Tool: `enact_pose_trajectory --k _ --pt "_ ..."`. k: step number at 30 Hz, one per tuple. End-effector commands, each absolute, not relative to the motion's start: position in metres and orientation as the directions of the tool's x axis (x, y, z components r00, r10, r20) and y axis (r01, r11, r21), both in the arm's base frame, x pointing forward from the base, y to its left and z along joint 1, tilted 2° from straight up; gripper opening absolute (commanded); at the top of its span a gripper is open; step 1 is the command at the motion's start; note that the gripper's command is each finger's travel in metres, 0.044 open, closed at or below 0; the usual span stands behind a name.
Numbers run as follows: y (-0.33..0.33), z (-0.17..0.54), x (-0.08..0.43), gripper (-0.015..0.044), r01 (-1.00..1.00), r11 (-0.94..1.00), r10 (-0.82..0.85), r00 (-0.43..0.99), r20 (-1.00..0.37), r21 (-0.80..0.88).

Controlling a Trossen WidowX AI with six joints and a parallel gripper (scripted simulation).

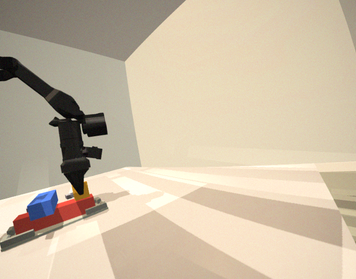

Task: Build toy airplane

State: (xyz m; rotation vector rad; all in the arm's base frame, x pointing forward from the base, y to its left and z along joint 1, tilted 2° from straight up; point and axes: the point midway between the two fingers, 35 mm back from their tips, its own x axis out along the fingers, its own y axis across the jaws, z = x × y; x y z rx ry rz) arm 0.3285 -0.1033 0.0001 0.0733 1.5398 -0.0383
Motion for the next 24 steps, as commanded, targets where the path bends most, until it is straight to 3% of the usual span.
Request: enact_pose_trajectory --k 1,6,12,24 --pt "-0.103 0.001 0.329 0.0260 0.071 0.997 0.021 0.032 -0.999 0.023" --pt "-0.104 0.003 0.329 0.0260 0.071 0.997 0.020 0.032 -0.999 0.023" --pt "-0.105 0.088 0.326 0.0260 0.068 0.997 0.017 0.033 -0.999 0.019" --pt "-0.106 0.091 0.330 0.0260 0.068 0.997 0.017 0.033 -0.999 0.019"
